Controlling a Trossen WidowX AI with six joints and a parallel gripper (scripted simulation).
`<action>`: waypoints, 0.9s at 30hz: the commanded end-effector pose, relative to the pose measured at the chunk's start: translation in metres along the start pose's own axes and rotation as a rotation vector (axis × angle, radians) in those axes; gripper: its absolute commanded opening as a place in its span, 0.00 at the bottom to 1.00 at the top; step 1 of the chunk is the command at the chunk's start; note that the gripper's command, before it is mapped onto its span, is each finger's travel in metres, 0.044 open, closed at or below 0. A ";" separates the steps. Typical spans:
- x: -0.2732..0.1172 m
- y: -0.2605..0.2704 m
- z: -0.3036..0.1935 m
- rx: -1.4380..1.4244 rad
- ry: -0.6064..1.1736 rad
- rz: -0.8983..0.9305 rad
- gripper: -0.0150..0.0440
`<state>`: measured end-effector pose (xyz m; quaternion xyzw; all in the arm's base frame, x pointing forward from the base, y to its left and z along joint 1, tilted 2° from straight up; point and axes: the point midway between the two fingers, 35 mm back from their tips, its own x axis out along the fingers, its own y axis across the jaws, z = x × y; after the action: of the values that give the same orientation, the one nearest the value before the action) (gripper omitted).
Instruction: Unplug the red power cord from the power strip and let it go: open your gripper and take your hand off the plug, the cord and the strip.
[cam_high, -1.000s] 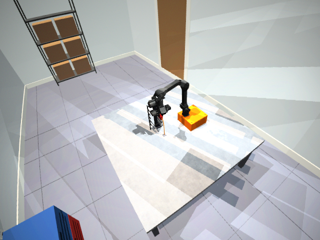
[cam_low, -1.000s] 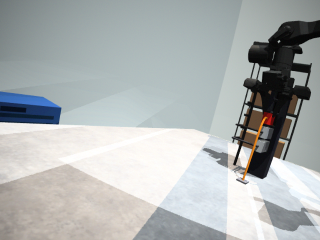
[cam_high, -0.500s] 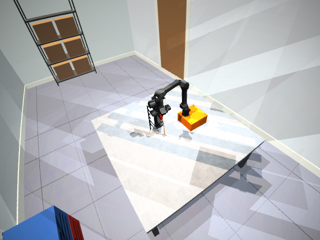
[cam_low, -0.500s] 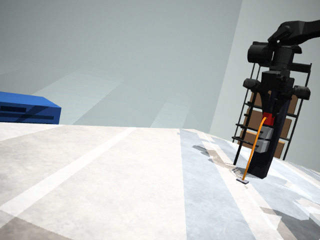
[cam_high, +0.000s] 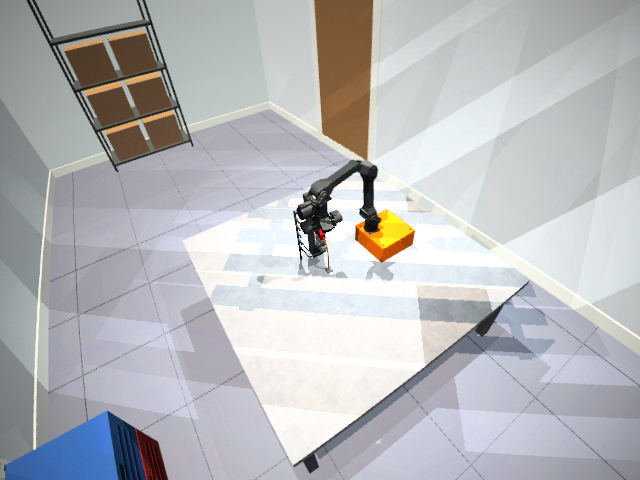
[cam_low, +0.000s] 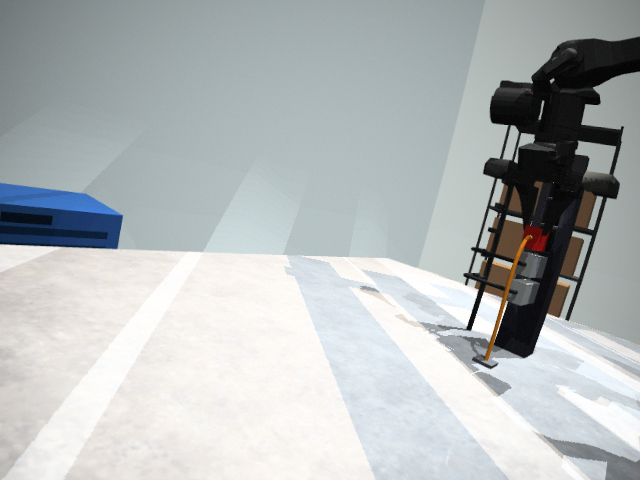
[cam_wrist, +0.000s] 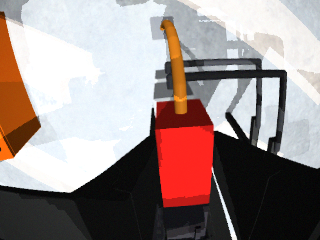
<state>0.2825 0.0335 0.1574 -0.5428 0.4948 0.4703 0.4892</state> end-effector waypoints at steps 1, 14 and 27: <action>-0.004 0.002 0.032 -0.033 -0.083 -0.001 0.25; -0.004 0.005 0.036 -0.035 -0.084 -0.001 0.48; -0.013 0.004 0.064 -0.035 -0.087 -0.001 1.00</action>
<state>0.2768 0.0796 0.1610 -0.5293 0.4670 0.4998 0.5020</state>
